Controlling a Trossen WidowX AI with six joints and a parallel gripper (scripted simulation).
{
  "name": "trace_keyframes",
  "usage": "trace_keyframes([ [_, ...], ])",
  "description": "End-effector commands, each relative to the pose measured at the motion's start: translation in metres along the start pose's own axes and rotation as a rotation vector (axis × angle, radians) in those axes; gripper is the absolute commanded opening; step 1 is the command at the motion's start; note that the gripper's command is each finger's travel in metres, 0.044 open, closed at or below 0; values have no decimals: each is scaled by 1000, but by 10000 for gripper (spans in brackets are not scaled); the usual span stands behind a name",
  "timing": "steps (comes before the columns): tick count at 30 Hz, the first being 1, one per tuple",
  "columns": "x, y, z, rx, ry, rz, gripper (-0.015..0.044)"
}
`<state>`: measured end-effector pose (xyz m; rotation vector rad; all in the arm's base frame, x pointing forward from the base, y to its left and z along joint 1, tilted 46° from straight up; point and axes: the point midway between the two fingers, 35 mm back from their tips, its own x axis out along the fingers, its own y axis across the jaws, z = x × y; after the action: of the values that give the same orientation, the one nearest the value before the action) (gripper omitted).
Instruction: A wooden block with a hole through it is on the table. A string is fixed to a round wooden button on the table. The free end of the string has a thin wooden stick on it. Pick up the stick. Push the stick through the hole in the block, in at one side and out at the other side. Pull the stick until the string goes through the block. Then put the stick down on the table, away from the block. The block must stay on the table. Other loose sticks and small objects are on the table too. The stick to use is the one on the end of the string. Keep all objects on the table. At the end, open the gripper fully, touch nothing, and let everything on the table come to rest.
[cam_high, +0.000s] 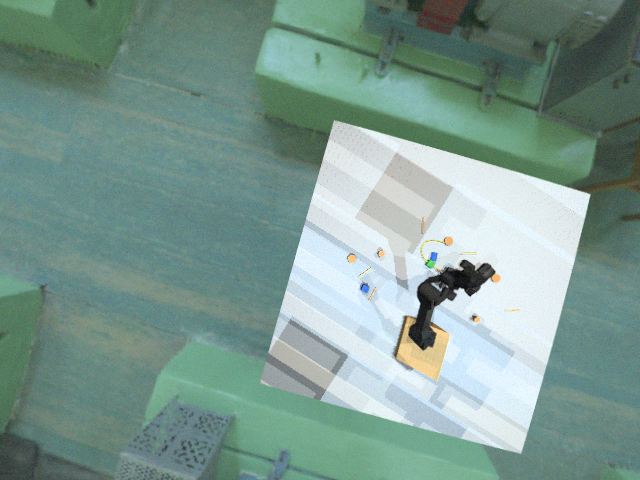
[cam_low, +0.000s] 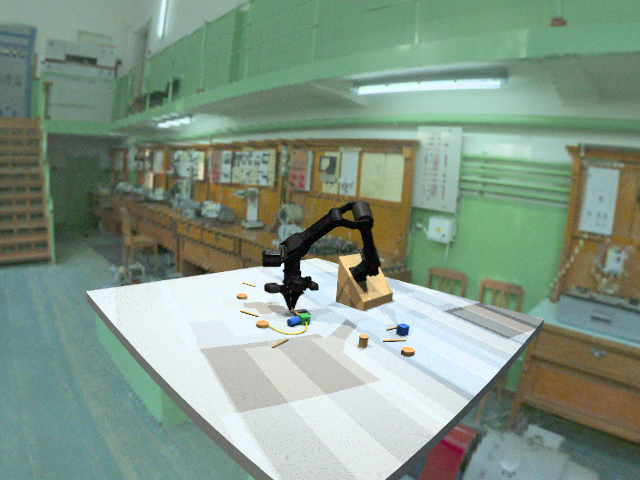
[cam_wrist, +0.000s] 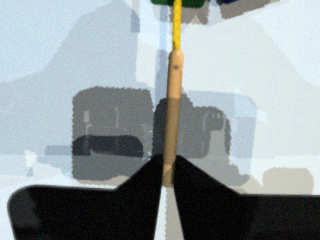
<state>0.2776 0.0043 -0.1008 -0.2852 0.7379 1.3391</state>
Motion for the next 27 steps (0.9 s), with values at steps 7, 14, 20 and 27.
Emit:
trace_keyframes([
  [7,-2,0,-8,-2,3,0,0],
  [14,9,0,-22,0,2,5,0],
  [20,9,0,-22,0,2,5,0],
  [27,9,0,-22,0,2,5,0],
])
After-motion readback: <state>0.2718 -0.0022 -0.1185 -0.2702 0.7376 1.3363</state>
